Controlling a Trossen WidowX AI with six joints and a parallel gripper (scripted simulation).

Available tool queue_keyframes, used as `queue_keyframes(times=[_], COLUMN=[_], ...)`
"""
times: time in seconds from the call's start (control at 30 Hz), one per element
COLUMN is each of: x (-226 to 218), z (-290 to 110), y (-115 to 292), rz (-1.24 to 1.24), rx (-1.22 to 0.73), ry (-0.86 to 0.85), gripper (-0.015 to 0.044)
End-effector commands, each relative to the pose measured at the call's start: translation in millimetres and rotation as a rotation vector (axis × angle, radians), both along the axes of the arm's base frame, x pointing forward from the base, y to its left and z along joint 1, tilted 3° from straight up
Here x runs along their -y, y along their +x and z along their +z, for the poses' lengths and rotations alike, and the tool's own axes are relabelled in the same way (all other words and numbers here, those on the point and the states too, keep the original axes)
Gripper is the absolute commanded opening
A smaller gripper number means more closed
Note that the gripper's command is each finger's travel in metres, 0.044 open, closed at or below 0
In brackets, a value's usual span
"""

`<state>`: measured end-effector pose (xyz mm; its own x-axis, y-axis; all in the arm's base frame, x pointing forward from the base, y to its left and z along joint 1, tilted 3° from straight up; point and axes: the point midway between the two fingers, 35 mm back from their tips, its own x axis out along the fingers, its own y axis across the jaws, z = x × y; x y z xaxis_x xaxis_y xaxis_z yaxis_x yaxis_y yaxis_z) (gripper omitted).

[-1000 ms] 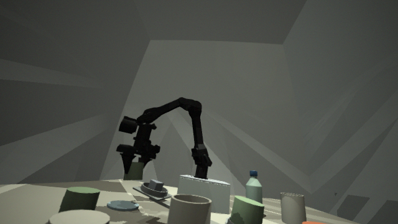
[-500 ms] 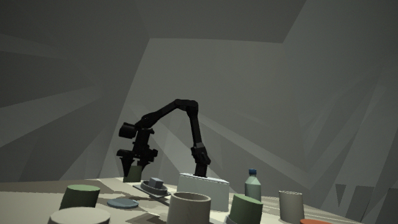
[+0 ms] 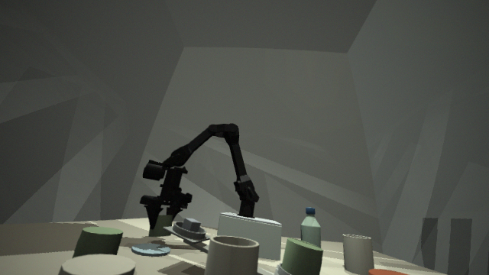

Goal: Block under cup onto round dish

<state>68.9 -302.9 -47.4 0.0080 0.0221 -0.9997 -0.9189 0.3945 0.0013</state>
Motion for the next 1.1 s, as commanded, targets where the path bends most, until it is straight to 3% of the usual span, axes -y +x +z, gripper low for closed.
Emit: queue_keyframes(times=[0.0,0.33,0.87,1.0,1.07], x=[-2.0,-2.8,0.8,-0.3,-0.6], z=[-6.5,-22.9,-11.6,35.3,38.3], y=[-1.1,-1.1,0.1,-1.1,-1.2], rz=[0.003,0.003,0.0,0.003,0.003], rx=[-0.005,-0.005,0.0,-0.005,-0.005], ry=[0.006,0.007,-0.002,0.006,0.006], gripper=[0.0,0.0,0.042,0.044,0.044])
